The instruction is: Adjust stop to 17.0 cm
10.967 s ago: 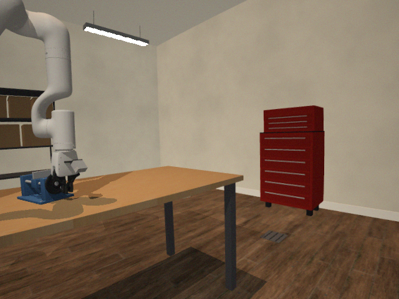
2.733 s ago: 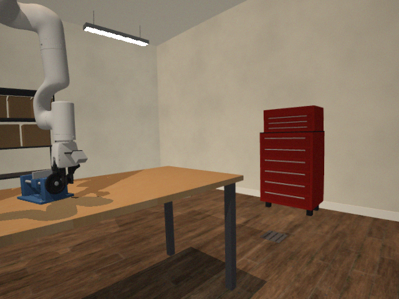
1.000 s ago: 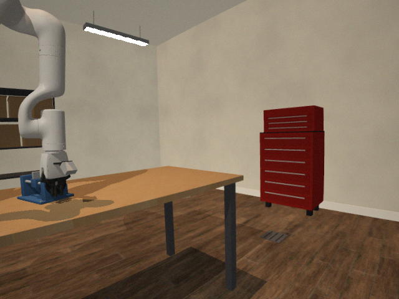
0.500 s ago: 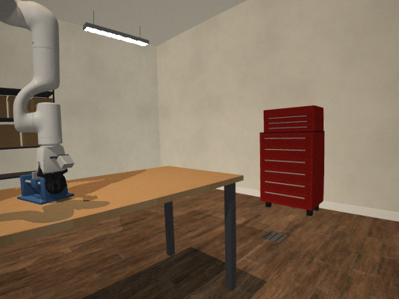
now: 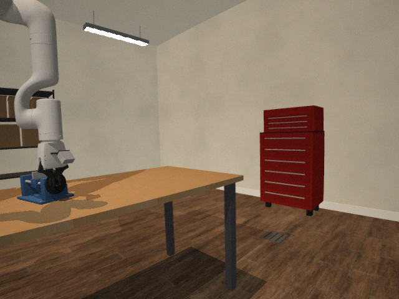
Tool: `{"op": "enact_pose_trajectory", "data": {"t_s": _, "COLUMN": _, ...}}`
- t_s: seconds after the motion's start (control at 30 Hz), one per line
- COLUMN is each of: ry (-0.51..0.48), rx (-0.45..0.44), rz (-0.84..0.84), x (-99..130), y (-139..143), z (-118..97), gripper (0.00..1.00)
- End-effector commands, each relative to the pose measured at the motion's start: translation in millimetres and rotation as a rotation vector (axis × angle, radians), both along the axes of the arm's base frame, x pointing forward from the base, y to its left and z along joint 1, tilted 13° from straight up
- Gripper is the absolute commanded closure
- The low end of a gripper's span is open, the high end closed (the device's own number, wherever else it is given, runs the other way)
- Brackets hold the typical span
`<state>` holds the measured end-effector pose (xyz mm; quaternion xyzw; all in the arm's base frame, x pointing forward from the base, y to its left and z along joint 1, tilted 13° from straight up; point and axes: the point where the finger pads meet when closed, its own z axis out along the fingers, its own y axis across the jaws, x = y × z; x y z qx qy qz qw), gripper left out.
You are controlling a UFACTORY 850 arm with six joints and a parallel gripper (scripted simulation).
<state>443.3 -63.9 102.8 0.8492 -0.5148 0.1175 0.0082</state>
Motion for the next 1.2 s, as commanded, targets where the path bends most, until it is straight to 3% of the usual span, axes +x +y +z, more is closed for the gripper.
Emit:
{"op": "enact_pose_trajectory", "data": {"t_s": 0.0, "ry": 0.014, "rx": 0.003, "rz": -0.001, "x": 3, "y": 2, "z": 5, "gripper": 0.94}}
{"op": "enact_pose_trajectory", "data": {"t_s": 0.43, "ry": 0.014, "rx": 0.003, "rz": -0.001, "x": 26, "y": 16, "z": 16, "gripper": 0.94}}
{"op": "enact_pose_trajectory", "data": {"t_s": 0.53, "ry": 0.014, "rx": 0.003, "rz": -0.001, "x": 46, "y": 24, "z": 6, "gripper": 0.94}}
{"op": "enact_pose_trajectory", "data": {"t_s": 0.63, "ry": 0.014, "rx": 0.003, "rz": -0.001, "x": 51, "y": 25, "z": -4, "gripper": 0.94}}
{"op": "enact_pose_trajectory", "data": {"t_s": 1.17, "ry": 0.014, "rx": 0.003, "rz": -0.001, "x": 52, "y": 19, "z": -29, "gripper": 0.94}}
